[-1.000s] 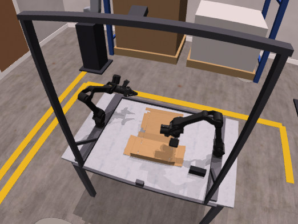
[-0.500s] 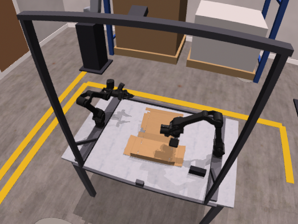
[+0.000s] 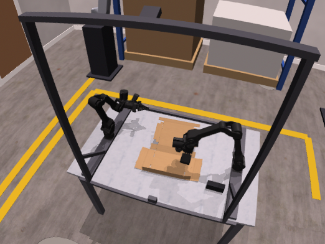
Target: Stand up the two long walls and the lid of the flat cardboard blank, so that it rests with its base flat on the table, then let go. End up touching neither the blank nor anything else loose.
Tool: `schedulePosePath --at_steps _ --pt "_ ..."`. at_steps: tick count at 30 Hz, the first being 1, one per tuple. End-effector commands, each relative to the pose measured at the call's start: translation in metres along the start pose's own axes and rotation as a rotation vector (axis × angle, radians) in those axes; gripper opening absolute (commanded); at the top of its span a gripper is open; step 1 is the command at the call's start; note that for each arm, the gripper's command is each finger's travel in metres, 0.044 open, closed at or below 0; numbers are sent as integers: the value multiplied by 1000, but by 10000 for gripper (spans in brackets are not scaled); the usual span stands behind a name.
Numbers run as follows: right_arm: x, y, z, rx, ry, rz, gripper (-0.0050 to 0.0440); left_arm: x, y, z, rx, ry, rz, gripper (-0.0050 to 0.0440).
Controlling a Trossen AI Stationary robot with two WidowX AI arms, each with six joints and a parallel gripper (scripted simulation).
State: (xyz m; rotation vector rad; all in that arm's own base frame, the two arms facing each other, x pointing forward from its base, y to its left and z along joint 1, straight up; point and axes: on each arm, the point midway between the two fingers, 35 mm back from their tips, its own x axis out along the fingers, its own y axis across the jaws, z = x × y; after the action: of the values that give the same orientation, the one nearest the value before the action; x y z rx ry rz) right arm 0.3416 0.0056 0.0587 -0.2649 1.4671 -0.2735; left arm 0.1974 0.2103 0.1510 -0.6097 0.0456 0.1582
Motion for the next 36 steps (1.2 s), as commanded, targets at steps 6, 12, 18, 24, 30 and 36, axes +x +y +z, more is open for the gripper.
schedulePosePath --at_steps 6,12,18,24,30,36 --pt "-10 23 19 25 -67 103 195 15 13 -16 -1 -6 -5 0" --pt "-13 41 27 31 -92 173 195 24 19 -29 3 -5 -4 0" --pt "-16 56 34 33 -112 236 195 31 23 -40 5 -4 -4 0" --pt "-21 75 42 34 -134 311 195 38 25 -54 15 -7 -6 0" --pt "-25 87 47 33 -148 360 195 42 24 -60 39 -20 -12 0" --pt "-25 87 47 33 -148 360 195 42 24 -60 39 -20 -12 0"
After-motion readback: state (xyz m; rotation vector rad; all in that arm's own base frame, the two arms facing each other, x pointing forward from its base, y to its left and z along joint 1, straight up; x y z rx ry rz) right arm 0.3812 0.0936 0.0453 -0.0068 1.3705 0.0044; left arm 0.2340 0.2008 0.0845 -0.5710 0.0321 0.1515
